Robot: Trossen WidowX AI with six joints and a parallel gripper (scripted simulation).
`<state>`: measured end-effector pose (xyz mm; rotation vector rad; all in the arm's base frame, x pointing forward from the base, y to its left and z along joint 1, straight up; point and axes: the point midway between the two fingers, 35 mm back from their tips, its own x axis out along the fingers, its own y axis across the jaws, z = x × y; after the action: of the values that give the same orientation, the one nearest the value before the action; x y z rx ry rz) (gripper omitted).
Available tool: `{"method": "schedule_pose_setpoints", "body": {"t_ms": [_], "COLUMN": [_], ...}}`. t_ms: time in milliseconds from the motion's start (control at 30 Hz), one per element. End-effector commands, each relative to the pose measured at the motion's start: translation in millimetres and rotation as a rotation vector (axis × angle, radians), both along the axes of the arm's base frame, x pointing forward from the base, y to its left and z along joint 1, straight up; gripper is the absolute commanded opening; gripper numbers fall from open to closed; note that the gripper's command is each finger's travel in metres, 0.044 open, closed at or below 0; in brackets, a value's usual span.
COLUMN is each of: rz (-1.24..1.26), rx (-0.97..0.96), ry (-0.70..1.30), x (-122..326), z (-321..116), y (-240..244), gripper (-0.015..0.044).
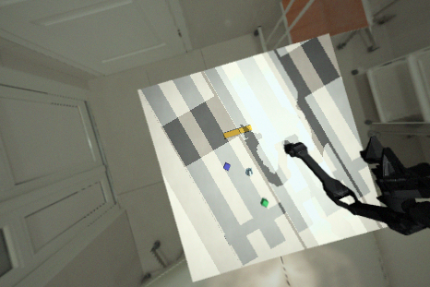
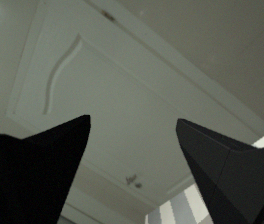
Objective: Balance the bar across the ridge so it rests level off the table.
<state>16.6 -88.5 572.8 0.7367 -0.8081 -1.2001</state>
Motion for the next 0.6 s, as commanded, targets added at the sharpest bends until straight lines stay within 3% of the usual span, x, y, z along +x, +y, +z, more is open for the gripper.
{"method": "schedule_pose_setpoints", "body": {"t_ms": [0, 567], "rz": [0.047, 0.273], "rx": [0.063, 0.268], "ry": [0.066, 0.458], "x": [9.9, 72.6], "z": [-11.5, -71.8], "y": [-24.2, -115.8], "gripper": [0.0315, 0.0315]}}
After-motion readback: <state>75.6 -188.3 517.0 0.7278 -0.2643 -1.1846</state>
